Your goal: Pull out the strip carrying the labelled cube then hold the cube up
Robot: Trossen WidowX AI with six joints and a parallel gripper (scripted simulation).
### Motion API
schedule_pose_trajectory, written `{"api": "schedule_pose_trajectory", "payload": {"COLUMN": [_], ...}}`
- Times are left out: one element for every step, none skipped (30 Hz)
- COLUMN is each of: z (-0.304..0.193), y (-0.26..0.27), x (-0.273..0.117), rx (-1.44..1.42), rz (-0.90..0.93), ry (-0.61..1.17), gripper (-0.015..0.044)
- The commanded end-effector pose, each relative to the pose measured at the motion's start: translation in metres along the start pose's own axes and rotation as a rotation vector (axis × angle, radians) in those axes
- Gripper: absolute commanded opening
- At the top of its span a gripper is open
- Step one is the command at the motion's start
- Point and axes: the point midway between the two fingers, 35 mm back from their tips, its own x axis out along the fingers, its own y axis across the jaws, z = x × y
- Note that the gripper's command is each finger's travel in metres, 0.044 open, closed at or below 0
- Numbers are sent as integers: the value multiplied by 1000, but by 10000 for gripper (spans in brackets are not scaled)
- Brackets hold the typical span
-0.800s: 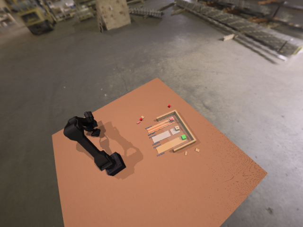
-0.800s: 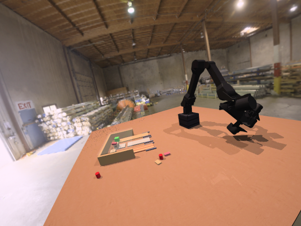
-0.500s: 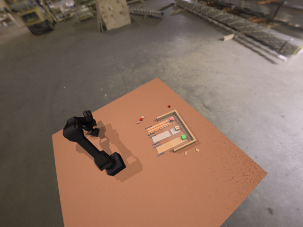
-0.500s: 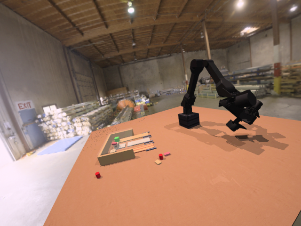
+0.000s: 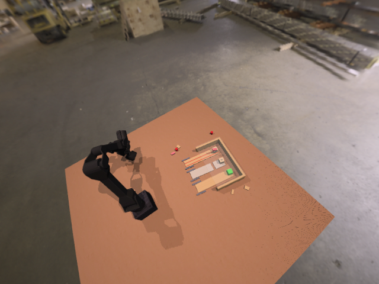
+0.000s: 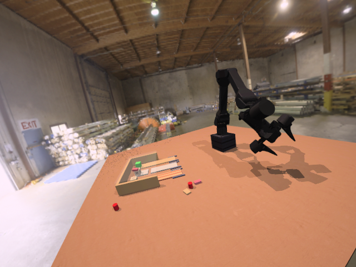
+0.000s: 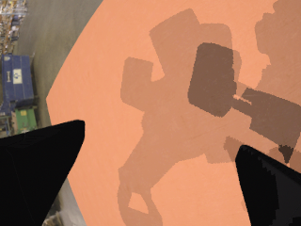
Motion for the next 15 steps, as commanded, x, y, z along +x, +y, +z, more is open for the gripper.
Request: {"api": "schedule_pose_trajectory", "payload": {"z": [30,35,40,45,49,51,54,56,56,55,53,51,49,47,45], "y": [-36,-44,-53,-62,-71,-80,-90,-99,-110,-121,-132,-143,-153,-162,-172], "x": [-56,-67,-80,-93,-105,-117,-129,-141,-153,-165,-176,-188,-200,-213,-225], "rx": [-11,-12,-11,-10,-8,-5,-1,6,36,67,95,117,134,145,154], "rz": [-61,-76,-96,-117,-138,-160,-184,-210,-240,-271,-302,-332,-363,-394,-427], "ry": [-197,-234,-279,-322,-361,-401,-440,-480,-514,-547,-581,-615,-651,-686,-723], "gripper": [400,400,400,400,400,400,400,400,400,400,400,400,400,400,400]}}
